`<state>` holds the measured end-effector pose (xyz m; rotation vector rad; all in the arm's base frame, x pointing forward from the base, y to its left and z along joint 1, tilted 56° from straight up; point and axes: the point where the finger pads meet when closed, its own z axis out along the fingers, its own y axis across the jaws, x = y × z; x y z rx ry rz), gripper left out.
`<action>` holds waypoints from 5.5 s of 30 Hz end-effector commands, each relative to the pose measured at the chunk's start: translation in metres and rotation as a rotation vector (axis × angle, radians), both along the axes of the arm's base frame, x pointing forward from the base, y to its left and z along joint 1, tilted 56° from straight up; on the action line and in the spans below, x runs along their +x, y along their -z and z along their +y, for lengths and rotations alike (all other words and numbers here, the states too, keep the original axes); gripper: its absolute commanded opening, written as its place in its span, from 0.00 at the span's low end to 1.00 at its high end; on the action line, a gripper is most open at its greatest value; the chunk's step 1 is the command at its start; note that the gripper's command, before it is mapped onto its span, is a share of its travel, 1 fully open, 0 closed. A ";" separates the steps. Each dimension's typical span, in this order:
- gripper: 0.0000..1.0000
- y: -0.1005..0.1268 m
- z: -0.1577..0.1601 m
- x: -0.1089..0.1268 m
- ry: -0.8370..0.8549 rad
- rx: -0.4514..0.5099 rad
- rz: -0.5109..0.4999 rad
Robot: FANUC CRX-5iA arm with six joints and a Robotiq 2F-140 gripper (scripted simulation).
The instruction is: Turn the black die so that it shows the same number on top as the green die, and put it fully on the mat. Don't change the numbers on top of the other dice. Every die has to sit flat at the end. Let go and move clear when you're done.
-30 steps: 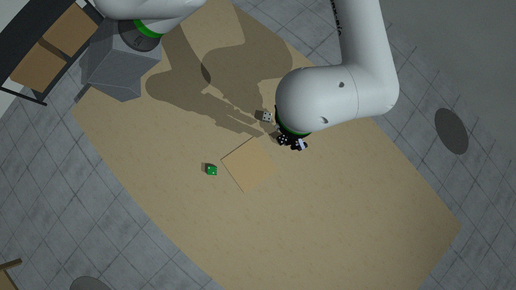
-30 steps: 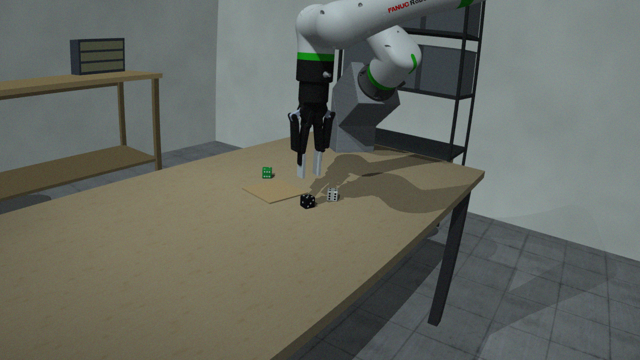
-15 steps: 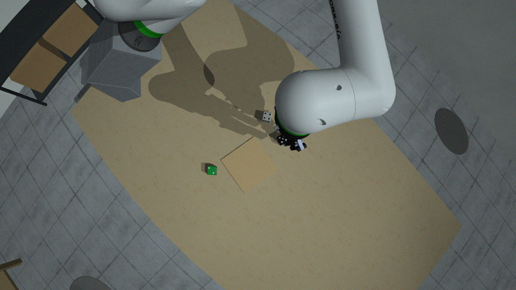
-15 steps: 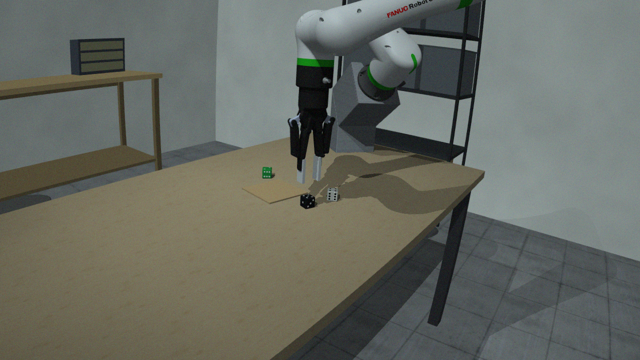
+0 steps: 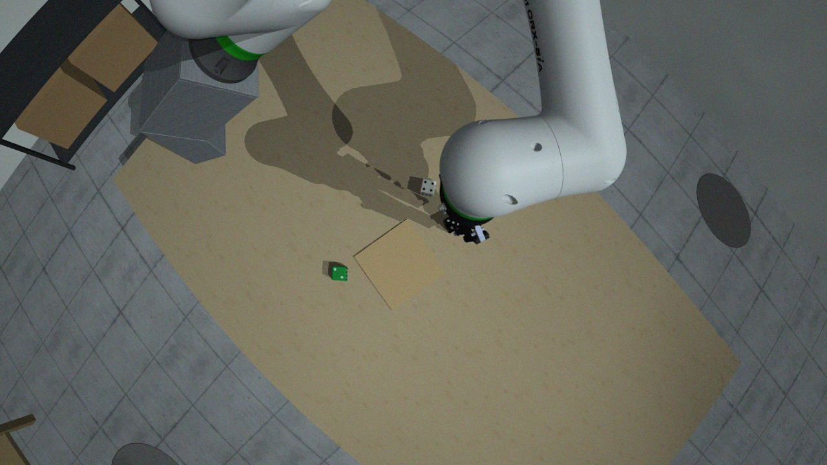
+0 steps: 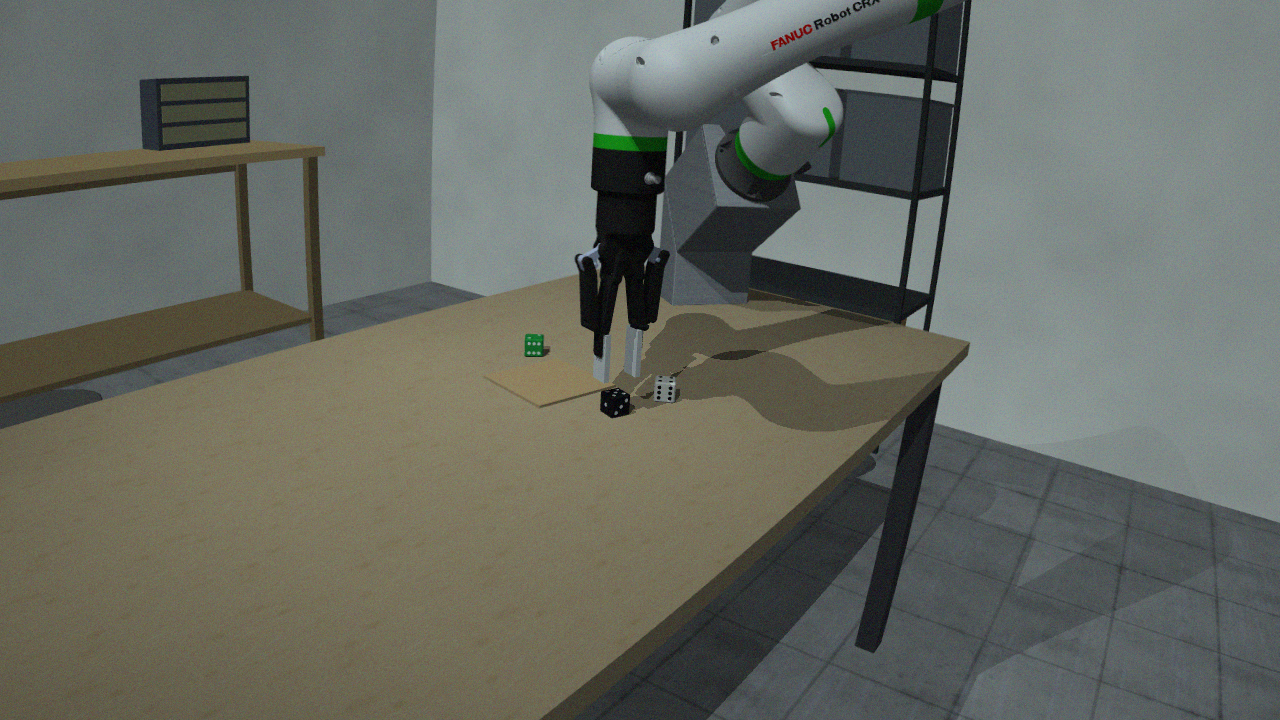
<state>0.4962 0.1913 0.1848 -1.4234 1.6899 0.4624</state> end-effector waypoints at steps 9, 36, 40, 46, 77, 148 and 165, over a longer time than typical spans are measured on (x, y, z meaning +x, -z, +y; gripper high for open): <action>0.28 0.006 0.008 0.004 0.000 0.000 0.000; 0.28 0.007 0.010 0.005 0.000 0.000 0.000; 0.28 0.007 0.010 0.005 0.000 0.000 0.000; 0.28 0.007 0.010 0.005 0.000 0.000 0.000; 0.28 0.022 0.029 0.014 0.000 0.000 0.000; 0.16 0.027 0.035 0.018 0.000 0.000 0.000; 0.16 0.017 0.023 0.012 0.000 0.000 0.000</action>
